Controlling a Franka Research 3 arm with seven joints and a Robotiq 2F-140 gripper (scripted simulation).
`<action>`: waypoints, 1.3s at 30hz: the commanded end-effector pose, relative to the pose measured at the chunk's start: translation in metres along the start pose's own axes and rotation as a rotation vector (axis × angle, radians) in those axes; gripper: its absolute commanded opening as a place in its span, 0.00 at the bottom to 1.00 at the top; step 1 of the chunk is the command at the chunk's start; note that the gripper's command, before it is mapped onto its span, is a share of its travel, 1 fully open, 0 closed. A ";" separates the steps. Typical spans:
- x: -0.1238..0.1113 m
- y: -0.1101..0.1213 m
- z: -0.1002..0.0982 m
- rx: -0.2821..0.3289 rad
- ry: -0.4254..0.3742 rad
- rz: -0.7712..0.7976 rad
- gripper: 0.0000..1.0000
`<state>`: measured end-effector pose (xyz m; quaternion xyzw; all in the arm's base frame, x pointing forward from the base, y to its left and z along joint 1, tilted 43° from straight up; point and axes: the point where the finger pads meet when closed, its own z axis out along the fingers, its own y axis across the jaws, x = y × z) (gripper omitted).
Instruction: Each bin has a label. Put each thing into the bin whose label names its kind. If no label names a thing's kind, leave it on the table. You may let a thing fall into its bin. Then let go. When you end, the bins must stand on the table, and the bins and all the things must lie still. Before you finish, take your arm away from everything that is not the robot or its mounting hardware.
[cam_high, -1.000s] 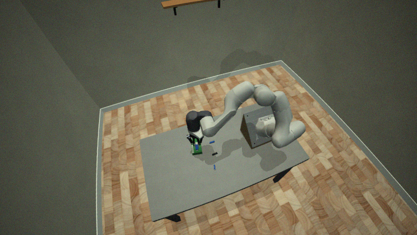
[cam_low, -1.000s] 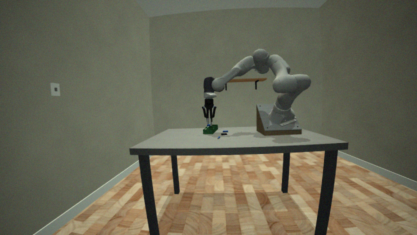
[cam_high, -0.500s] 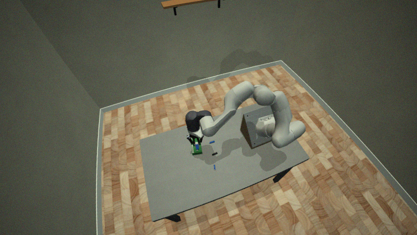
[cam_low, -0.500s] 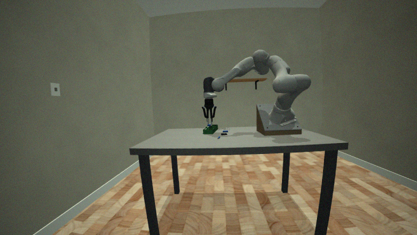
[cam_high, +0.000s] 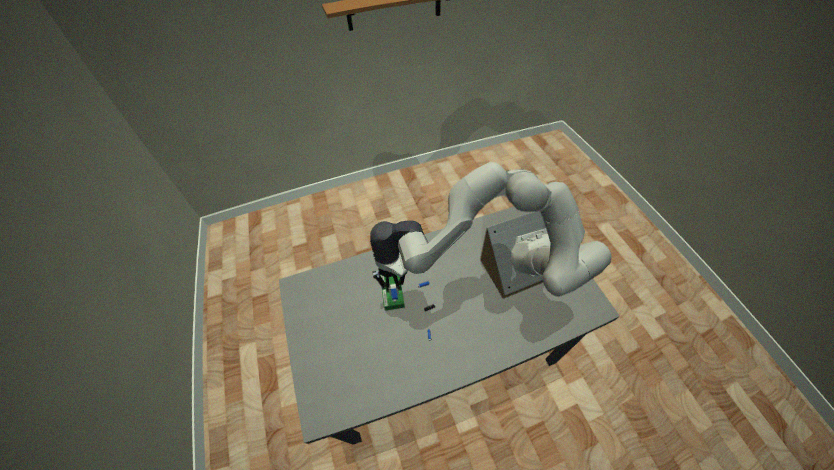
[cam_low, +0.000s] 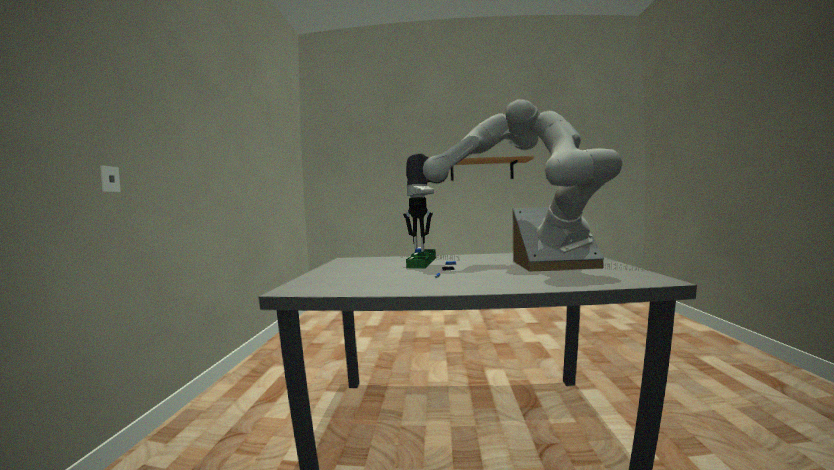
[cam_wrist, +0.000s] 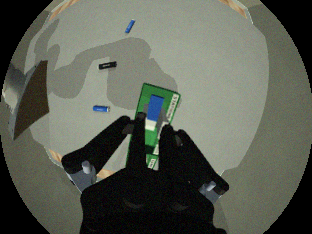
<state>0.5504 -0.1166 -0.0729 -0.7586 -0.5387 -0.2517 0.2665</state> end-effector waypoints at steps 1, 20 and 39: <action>0.002 0.001 0.000 0.002 0.000 -0.010 0.11; 0.002 0.001 0.018 0.002 0.000 -0.010 0.11; 0.001 0.002 0.041 0.002 0.000 -0.010 0.11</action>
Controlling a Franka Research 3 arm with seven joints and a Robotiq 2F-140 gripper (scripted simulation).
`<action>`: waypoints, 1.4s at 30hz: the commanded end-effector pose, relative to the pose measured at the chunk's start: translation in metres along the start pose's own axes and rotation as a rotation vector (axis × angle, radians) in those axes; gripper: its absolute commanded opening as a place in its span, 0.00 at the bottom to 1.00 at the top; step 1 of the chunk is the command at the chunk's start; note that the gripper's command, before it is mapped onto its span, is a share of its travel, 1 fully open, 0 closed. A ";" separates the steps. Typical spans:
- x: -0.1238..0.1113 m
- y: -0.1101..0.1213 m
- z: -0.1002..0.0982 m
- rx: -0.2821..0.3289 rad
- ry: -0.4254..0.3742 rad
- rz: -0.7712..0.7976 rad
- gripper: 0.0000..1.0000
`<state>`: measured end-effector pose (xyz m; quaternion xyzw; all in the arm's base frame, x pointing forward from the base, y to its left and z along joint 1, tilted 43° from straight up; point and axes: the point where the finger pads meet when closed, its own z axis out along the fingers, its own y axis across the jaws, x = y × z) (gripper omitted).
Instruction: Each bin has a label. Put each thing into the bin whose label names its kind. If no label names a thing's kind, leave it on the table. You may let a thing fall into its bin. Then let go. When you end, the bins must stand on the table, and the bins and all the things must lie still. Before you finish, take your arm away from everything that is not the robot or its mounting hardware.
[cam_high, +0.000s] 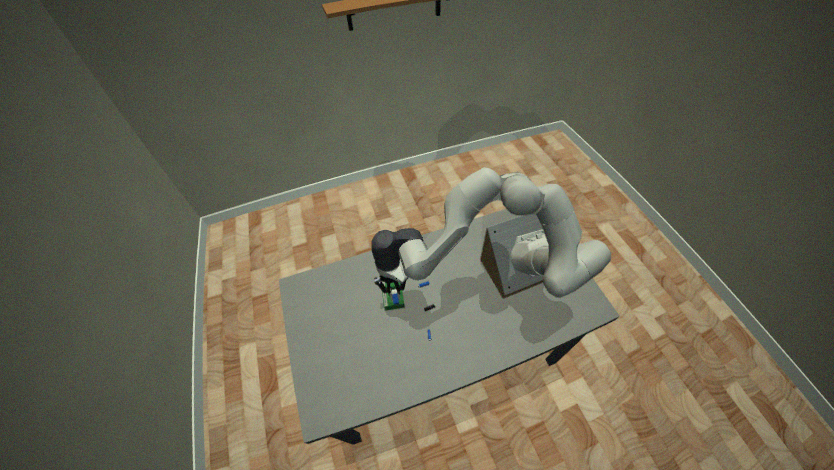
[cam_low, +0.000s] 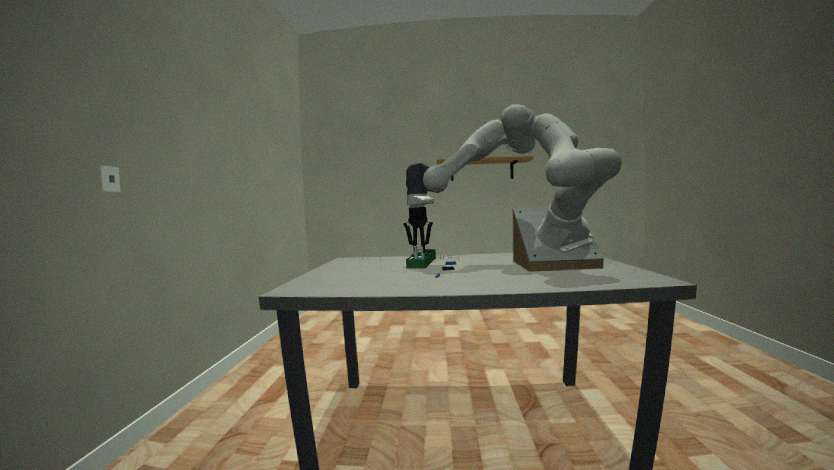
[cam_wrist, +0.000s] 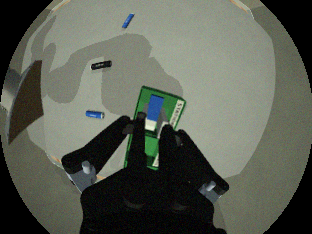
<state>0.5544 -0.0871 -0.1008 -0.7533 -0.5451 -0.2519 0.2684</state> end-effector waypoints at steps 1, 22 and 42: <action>-0.002 0.003 0.000 -0.007 -0.002 0.005 0.11; -0.002 0.003 0.000 -0.007 -0.002 0.005 0.18; -0.002 0.003 -0.013 -0.007 -0.002 0.005 0.18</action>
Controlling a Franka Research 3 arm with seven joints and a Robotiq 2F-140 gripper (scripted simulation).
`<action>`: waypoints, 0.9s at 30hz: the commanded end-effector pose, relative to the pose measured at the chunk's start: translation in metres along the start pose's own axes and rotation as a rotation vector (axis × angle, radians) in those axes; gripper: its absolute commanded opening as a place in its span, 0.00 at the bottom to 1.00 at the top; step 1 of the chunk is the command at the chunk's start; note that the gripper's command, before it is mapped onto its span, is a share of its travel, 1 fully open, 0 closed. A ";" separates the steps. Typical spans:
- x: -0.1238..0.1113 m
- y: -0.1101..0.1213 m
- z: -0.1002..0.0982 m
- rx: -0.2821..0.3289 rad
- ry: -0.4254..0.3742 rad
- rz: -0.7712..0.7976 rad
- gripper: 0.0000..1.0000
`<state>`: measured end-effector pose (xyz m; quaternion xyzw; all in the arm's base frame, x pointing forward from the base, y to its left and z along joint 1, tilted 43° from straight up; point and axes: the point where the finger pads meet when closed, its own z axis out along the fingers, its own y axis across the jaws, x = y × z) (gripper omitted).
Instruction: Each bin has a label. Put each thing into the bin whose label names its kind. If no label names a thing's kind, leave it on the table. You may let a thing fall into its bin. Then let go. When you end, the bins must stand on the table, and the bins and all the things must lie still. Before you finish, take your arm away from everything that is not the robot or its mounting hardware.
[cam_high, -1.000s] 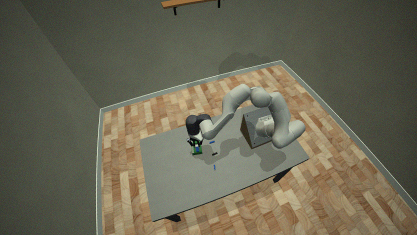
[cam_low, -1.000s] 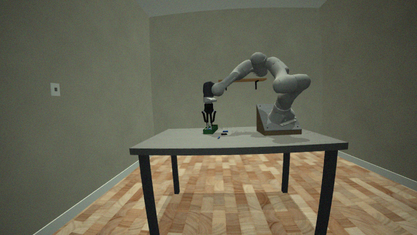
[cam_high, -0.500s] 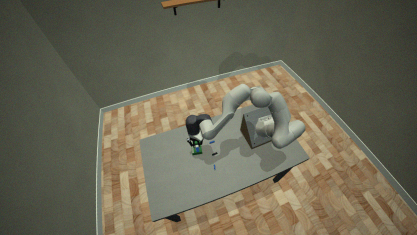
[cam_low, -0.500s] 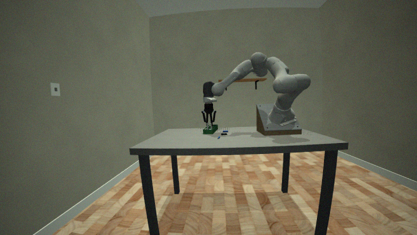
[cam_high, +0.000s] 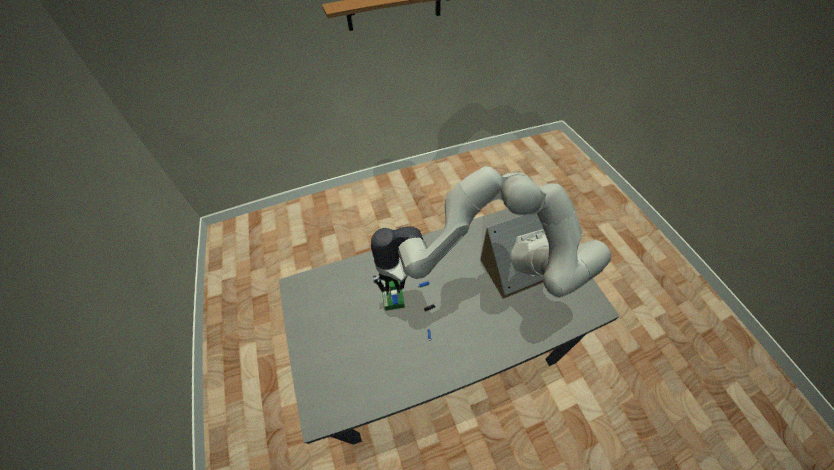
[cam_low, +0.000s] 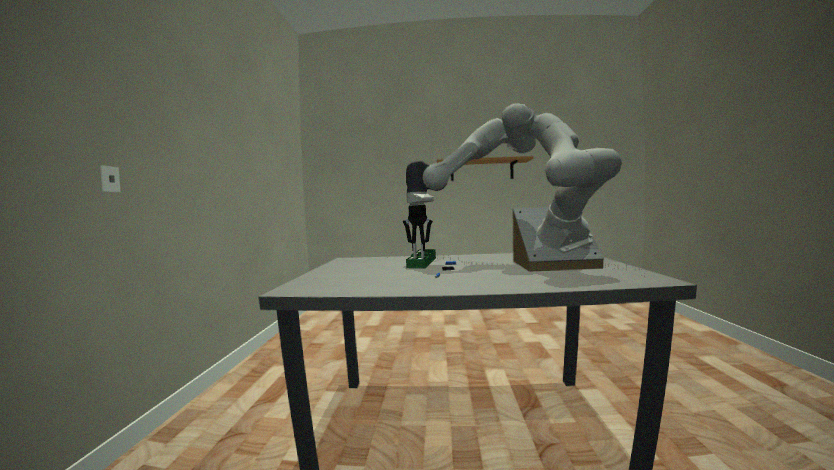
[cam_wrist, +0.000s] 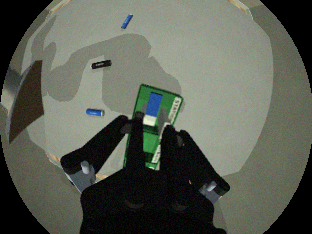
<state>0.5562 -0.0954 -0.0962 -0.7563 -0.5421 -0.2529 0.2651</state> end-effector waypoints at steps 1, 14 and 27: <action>0.000 -0.001 -0.006 0.002 0.000 0.000 0.18; 0.000 -0.001 -0.024 0.002 0.000 0.000 0.18; 0.000 -0.001 -0.032 0.002 0.000 0.000 0.18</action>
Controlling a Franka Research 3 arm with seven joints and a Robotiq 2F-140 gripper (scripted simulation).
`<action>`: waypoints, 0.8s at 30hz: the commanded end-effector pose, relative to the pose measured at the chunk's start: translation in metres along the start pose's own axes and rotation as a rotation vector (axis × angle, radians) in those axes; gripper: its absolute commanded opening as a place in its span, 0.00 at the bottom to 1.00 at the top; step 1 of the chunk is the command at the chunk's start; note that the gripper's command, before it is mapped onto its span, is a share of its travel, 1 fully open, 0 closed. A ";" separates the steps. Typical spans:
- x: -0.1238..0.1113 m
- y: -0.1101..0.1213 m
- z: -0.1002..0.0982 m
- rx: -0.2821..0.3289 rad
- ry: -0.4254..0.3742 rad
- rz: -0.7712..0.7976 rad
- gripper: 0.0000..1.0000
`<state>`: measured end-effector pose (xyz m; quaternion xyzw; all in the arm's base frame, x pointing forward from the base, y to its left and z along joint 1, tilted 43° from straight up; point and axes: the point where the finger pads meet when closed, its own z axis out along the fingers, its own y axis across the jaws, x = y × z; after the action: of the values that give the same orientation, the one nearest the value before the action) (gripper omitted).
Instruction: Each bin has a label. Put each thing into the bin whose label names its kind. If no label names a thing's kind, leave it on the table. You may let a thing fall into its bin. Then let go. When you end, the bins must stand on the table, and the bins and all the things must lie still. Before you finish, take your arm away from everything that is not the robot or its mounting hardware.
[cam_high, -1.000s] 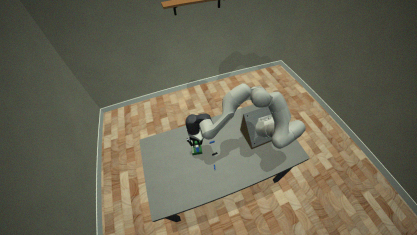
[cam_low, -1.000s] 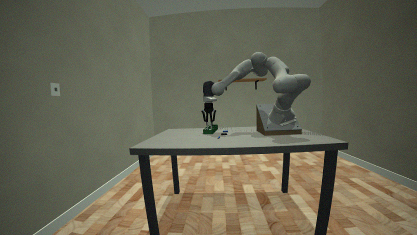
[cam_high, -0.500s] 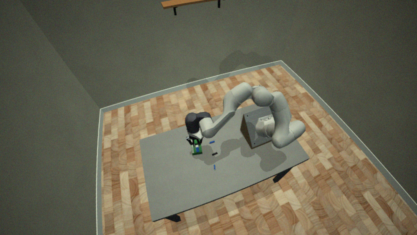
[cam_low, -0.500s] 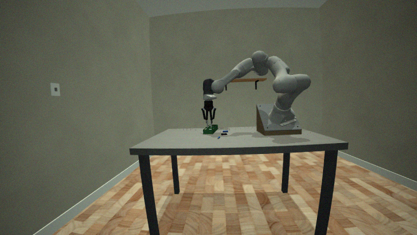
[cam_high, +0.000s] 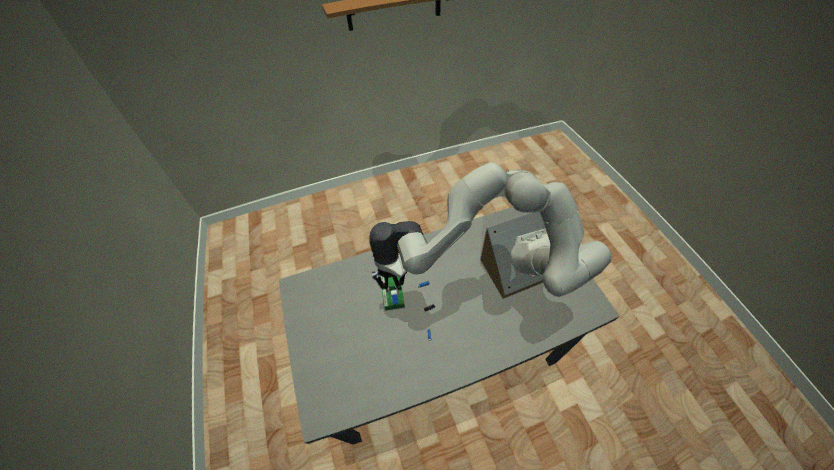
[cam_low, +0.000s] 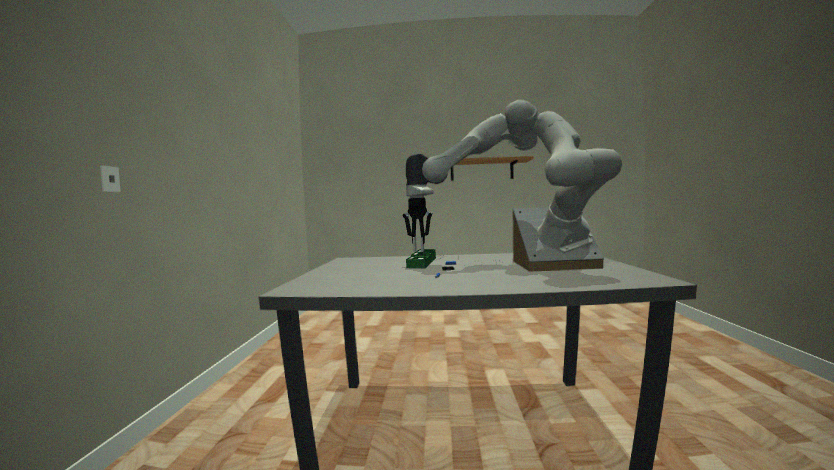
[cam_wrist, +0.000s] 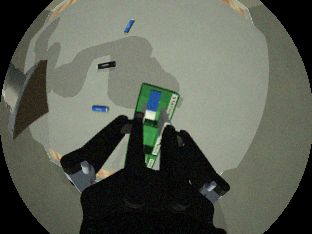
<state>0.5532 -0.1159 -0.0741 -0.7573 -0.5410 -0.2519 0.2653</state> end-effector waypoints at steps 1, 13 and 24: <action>0.000 -0.001 -0.001 0.002 0.001 -0.004 0.18; 0.001 -0.002 -0.021 0.002 0.001 -0.004 1.00; 0.001 -0.002 -0.057 0.002 0.001 -0.004 1.00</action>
<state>0.5517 -0.1484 -0.0380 -0.7584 -0.5394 -0.2564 0.2610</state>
